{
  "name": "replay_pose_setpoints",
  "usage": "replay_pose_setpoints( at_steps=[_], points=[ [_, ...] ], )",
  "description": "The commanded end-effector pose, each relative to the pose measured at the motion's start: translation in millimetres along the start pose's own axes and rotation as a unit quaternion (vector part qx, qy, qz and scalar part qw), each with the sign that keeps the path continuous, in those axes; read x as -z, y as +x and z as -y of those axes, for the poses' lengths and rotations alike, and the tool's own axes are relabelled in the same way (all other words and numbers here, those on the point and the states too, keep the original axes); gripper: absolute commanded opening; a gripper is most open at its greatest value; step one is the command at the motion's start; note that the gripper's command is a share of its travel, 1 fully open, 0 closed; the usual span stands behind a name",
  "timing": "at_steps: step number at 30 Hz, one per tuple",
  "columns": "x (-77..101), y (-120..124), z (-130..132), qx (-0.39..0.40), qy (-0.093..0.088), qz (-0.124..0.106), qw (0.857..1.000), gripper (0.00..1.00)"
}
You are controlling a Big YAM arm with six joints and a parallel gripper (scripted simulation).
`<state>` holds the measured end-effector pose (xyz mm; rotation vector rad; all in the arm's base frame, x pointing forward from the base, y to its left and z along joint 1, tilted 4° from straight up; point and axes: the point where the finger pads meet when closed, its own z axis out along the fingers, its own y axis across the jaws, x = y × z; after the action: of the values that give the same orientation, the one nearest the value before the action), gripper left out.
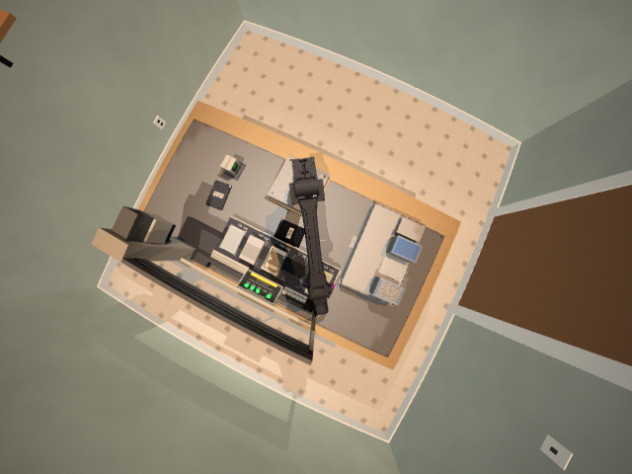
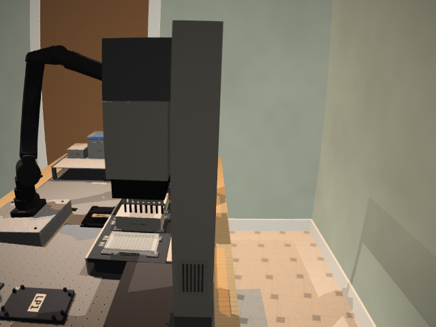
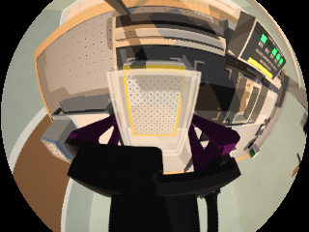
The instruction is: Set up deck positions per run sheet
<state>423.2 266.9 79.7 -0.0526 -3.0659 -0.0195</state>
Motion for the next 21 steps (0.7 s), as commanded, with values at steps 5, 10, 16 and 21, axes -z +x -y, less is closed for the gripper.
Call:
replay_pose_setpoints(
  at_steps=[5,10,16,21],
  points=[
    [28.4,-18.1,-12.1,0.004,-0.010,0.020,1.000,0.00],
    [55.8,-17.6,-10.9,0.005,-0.021,0.036,0.999,0.00],
    [66.1,-18.0,-8.9,0.004,-0.021,0.036,0.999,0.00],
    [52.8,-19.9,-7.9,0.002,-0.011,0.020,1.000,0.00]
  ],
)
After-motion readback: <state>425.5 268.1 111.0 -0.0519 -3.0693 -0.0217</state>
